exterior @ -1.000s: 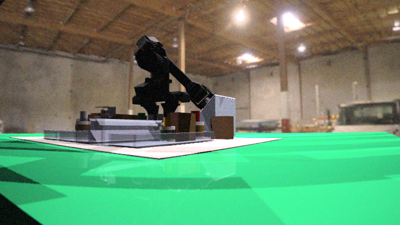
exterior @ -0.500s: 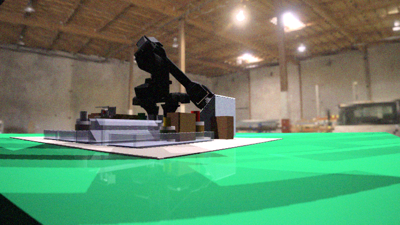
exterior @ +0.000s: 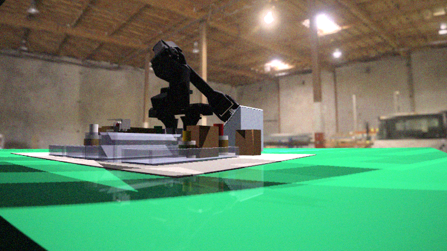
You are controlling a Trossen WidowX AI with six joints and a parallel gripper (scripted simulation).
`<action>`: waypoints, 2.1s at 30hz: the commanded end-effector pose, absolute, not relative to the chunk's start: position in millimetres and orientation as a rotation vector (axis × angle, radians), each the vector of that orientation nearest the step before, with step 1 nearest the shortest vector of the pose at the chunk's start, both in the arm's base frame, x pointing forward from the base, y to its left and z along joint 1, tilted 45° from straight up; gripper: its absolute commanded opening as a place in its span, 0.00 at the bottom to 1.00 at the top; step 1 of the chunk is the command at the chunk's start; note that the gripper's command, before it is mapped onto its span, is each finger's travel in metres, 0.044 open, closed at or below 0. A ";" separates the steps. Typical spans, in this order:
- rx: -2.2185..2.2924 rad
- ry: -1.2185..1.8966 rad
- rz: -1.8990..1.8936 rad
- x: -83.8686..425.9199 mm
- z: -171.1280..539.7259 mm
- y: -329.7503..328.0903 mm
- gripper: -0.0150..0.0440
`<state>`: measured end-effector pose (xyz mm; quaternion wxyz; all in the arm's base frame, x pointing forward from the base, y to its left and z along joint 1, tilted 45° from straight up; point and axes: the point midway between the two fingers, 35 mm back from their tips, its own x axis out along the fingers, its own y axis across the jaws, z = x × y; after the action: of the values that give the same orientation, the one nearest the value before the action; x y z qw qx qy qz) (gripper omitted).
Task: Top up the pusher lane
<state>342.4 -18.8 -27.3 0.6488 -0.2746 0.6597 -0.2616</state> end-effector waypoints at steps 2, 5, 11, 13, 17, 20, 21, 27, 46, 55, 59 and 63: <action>-0.626 1.489 -0.600 343.5 -26.7 -20.0 0.25; -0.626 1.489 -0.600 343.0 -26.7 -20.0 0.25; -0.626 1.489 -0.600 342.0 -26.7 -20.0 0.25; -0.626 1.489 -0.600 341.6 -26.7 -20.0 0.25; -0.626 1.489 -0.600 341.0 -26.7 -20.0 0.25; -0.626 1.489 -0.600 340.5 -26.8 -20.0 0.25; -0.626 1.489 -0.600 340.3 -26.8 -20.0 0.25; -0.626 1.489 -0.600 339.3 -26.8 -20.0 0.25; -0.626 1.489 -0.600 336.8 -27.4 -19.0 0.25; -0.626 1.489 -0.600 337.8 -27.3 -18.9 0.65; -0.626 1.489 -0.600 337.8 -27.3 -18.9 0.76; -0.625 1.489 -0.599 338.0 -22.1 -13.4 0.76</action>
<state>336.7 -17.2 -25.9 0.6494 -0.2780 0.6571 -0.2631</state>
